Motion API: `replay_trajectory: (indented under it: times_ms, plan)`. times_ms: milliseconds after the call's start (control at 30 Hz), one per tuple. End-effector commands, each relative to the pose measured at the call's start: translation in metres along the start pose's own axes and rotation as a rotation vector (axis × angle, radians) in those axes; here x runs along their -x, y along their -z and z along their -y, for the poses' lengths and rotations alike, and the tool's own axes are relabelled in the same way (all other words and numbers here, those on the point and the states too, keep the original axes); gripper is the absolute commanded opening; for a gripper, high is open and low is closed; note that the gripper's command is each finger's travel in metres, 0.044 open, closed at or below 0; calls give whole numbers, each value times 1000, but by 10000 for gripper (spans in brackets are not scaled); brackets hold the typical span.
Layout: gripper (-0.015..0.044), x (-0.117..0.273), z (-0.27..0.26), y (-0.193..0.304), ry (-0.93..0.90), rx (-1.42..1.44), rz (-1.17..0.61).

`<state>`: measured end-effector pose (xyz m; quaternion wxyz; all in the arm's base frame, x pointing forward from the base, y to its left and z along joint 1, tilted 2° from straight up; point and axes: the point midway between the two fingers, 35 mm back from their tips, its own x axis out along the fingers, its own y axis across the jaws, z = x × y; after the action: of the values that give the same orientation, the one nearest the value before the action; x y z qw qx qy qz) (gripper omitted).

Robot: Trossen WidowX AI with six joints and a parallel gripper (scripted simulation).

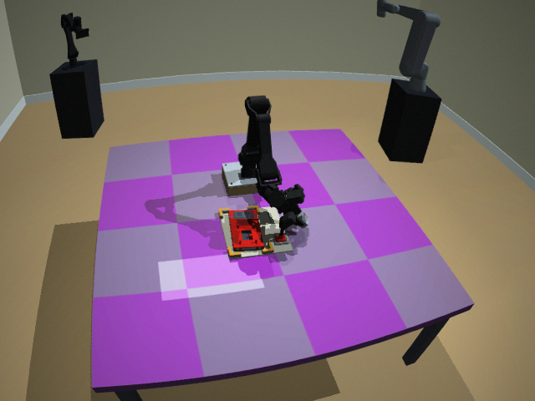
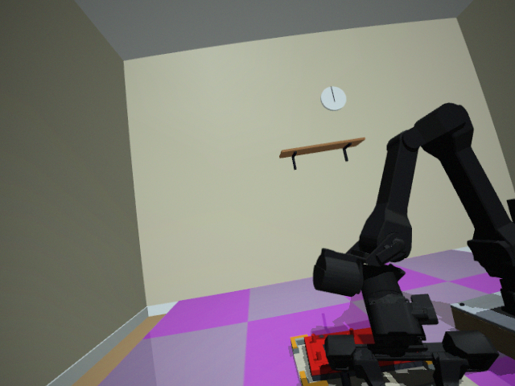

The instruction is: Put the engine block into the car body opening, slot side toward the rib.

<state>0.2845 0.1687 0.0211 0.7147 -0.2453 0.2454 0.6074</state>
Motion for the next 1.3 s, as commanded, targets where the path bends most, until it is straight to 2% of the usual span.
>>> replay_trajectory:
  times_ms: [0, 1267]
  plan:
    - [0, -6, -1, 7, -3, 5, 4]
    - [0, -12, -1, 14, -3, 5, 4]
